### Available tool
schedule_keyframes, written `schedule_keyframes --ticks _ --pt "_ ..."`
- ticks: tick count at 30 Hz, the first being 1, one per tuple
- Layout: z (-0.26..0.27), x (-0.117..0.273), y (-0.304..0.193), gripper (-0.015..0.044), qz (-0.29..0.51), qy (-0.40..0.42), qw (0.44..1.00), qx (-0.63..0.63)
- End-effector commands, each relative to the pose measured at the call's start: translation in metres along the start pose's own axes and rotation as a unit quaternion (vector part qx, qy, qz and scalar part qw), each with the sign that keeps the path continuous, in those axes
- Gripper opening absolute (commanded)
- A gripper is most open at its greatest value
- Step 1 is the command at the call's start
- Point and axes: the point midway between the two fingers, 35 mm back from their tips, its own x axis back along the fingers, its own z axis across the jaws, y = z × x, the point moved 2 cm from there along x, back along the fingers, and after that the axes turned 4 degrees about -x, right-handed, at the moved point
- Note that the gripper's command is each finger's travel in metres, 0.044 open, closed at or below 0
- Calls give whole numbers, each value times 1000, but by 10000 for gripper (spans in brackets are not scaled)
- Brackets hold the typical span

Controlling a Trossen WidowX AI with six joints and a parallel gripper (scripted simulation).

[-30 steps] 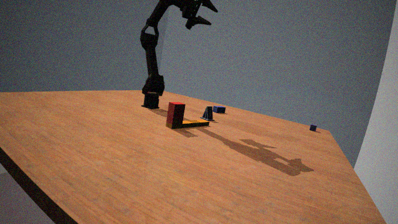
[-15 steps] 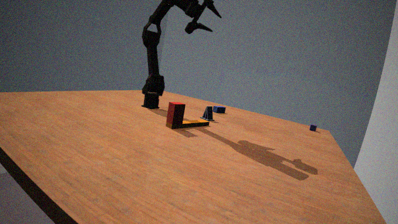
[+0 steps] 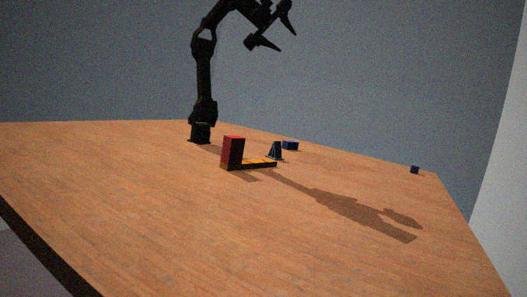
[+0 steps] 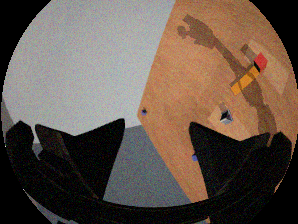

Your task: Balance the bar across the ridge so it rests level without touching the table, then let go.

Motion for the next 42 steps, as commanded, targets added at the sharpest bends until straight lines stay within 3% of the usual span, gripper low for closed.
schedule_keyframes --ticks 1,21,42 --pt "-6 -8 9 315 -6 -23 998 55" --pt "-37 -40 43 315 9 -127 945 300" --pt "-74 -67 72 315 96 -219 810 535"
